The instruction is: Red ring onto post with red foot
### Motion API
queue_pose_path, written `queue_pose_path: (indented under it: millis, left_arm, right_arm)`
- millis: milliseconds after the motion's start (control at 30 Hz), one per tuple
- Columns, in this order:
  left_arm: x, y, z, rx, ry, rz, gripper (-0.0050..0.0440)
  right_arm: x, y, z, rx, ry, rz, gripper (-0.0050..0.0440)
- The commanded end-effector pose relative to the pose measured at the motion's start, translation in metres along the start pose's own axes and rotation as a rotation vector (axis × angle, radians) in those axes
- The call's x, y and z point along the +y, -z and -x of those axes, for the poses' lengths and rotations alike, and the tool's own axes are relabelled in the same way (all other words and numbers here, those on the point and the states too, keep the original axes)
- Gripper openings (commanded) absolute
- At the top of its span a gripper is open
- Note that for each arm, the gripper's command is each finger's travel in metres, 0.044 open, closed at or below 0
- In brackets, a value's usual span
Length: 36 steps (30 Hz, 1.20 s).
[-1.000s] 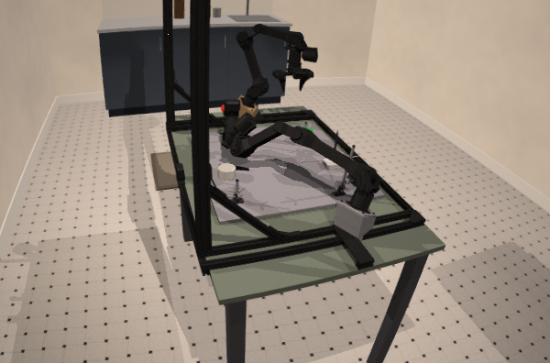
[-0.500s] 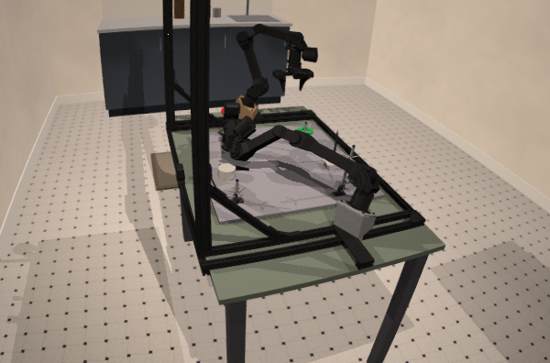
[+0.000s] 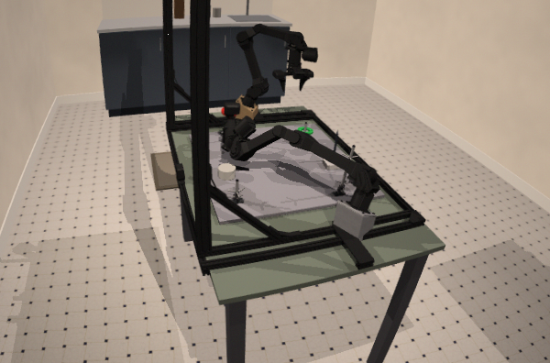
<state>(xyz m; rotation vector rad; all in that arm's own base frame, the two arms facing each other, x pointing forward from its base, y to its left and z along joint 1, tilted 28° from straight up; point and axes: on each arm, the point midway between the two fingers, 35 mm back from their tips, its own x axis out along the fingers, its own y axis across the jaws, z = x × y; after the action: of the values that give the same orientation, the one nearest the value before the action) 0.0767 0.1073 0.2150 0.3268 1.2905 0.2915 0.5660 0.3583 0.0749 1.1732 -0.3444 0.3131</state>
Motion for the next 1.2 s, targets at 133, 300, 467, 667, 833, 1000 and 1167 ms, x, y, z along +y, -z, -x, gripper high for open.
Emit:
queue_pose_path:
  millis: [133,300,467,667,833,1000,1167]
  left_arm:
    - [0.000,0.000,0.000,-0.002,0.001,0.005,0.0400]
    - [0.000,0.000,0.000,-0.002,0.001,0.005,0.0400]
    - [0.000,0.000,0.000,-0.002,0.001,0.005,0.0400]
    - [0.000,0.000,0.000,-0.002,0.001,0.005,0.0400]
    - [0.000,0.000,0.000,-0.002,0.001,0.005,0.0400]
    - [0.000,0.000,0.000,-0.002,0.001,0.005,0.0400]
    - [0.000,0.000,0.000,-0.002,0.001,0.005,0.0400]
  right_arm:
    - [0.000,0.000,0.000,0.000,0.000,0.000,0.0400]
    - [0.000,0.000,0.000,0.000,0.000,0.000,0.0400]
    - [0.000,0.000,0.000,0.000,0.000,0.000,0.0400]
    - [0.000,0.000,0.000,0.000,0.000,0.000,0.0400]
    - [0.000,0.001,0.011,0.001,-0.001,-0.001,0.0400]
    - [0.000,0.001,0.031,0.003,-0.003,-0.002,0.0400]
    - [0.000,0.001,0.031,0.003,-0.003,-0.002,0.0400]
